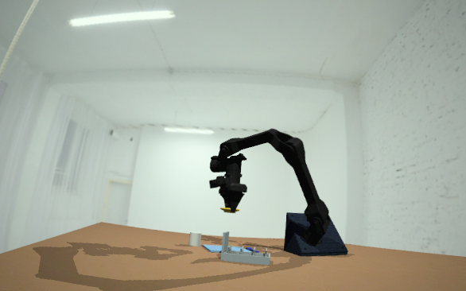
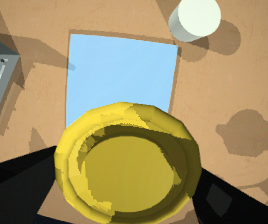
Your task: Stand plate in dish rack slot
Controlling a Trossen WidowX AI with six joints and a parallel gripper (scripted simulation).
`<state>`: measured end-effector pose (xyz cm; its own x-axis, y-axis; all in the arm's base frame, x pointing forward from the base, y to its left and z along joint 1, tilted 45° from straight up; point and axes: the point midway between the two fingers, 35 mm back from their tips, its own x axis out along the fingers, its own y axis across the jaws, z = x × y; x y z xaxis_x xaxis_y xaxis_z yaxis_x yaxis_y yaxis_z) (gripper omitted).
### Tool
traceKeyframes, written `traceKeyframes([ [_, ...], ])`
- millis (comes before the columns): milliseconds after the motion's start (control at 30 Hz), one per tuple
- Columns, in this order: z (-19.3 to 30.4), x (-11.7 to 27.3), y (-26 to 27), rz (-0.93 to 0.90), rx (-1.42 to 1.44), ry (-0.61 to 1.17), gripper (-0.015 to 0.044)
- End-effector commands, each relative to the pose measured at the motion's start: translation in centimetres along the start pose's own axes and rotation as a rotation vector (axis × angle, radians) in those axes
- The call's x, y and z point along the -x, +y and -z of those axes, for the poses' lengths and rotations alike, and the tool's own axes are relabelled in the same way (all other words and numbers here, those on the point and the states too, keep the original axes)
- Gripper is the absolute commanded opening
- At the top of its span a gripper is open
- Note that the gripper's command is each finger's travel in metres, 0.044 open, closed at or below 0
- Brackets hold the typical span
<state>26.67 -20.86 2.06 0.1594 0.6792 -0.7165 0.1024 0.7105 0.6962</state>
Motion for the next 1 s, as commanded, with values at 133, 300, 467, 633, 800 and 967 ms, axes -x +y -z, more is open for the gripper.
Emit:
traceKeyframes([
  [133,-0.1,1.2,1.3,0.011,-0.079,-0.003,0.0],
  [300,-0.2,1.7,4.0,0.022,-0.251,-0.014,0.0],
  [467,-0.1,2.1,6.7,0.028,-0.422,-0.027,0.0],
  [633,0.3,2.3,9.3,0.031,-0.593,-0.04,0.0],
  [800,0.8,2.5,11.9,0.031,-0.766,-0.055,0.0],
  [967,1.5,2.5,14.4,0.026,-0.939,-0.07,0.0],
])
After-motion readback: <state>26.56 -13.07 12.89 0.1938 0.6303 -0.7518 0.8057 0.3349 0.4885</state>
